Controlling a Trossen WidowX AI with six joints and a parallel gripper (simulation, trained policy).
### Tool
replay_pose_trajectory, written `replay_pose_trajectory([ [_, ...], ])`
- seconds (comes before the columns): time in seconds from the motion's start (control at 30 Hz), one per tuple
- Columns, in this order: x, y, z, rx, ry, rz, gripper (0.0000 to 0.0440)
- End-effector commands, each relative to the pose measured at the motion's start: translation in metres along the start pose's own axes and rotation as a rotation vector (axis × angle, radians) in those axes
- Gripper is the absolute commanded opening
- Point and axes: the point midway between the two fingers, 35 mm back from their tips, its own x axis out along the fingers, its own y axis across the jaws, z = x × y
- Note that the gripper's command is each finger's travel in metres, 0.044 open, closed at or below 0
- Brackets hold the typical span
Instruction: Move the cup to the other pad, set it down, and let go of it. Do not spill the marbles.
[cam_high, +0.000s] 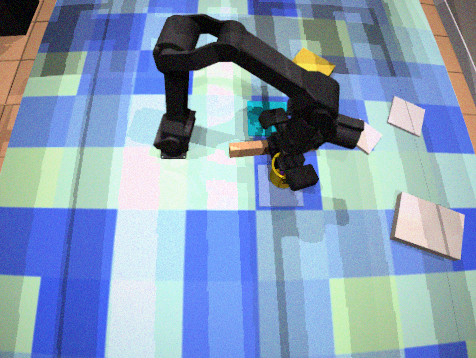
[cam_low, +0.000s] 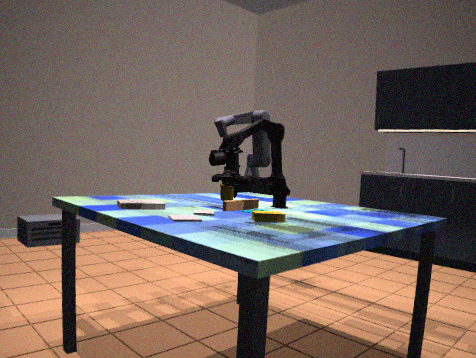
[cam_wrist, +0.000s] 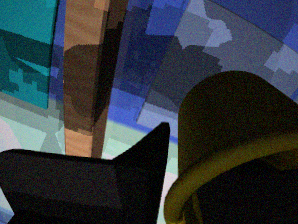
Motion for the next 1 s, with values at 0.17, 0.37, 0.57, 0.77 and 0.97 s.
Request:
replay_pose_trajectory([
  [0.17,-0.024,0.012,0.008,-0.047,-0.042,-0.009,0.0007],
  [0.37,-0.038,0.022,0.017,-0.077,-0.073,-0.022,0.0],
  [0.57,-0.048,0.035,0.027,-0.107,-0.105,-0.038,0.0],
  [0.77,-0.055,0.049,0.037,-0.134,-0.137,-0.054,0.0],
  [0.97,-0.059,0.065,0.046,-0.16,-0.167,-0.067,0.0],
])
